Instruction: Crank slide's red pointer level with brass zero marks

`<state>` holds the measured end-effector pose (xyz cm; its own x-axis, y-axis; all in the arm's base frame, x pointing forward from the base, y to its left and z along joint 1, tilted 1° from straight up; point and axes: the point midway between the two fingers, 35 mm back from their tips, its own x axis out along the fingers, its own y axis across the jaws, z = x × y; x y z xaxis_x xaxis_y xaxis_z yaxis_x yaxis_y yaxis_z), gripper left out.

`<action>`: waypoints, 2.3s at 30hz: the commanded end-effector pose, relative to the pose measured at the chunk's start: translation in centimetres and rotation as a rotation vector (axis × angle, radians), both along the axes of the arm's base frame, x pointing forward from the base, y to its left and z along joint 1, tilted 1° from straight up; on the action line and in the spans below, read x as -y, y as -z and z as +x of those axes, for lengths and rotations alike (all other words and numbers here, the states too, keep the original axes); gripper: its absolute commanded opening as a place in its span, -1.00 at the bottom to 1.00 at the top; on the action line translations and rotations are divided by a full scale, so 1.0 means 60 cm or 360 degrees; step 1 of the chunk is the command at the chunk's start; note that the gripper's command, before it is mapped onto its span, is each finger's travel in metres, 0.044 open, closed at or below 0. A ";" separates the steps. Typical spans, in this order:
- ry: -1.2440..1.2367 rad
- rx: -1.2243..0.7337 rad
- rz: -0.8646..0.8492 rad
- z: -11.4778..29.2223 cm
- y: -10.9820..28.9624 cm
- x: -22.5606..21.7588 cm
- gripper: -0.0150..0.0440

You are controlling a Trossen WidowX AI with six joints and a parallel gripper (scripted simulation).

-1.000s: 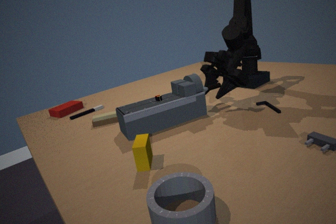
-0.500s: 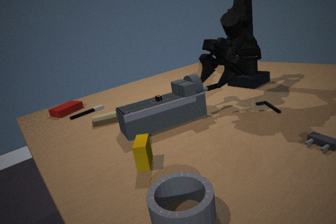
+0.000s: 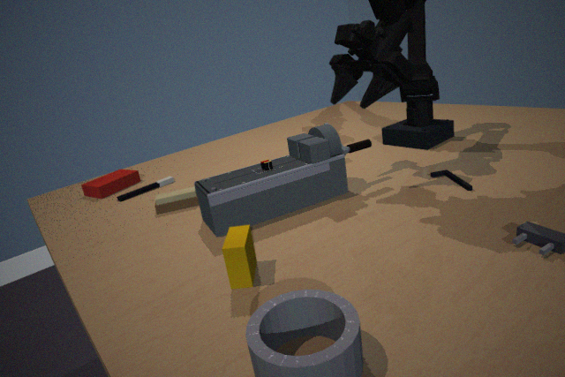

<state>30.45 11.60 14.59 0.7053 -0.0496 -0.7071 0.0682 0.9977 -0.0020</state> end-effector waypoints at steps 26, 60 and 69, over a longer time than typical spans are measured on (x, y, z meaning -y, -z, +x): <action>-0.0152 -0.0088 -0.0014 0.194 -0.063 0.098 1.00; -0.0144 -0.0087 -0.0016 0.195 -0.043 0.099 1.00; -0.0111 -0.0081 -0.0014 0.154 -0.070 0.071 1.00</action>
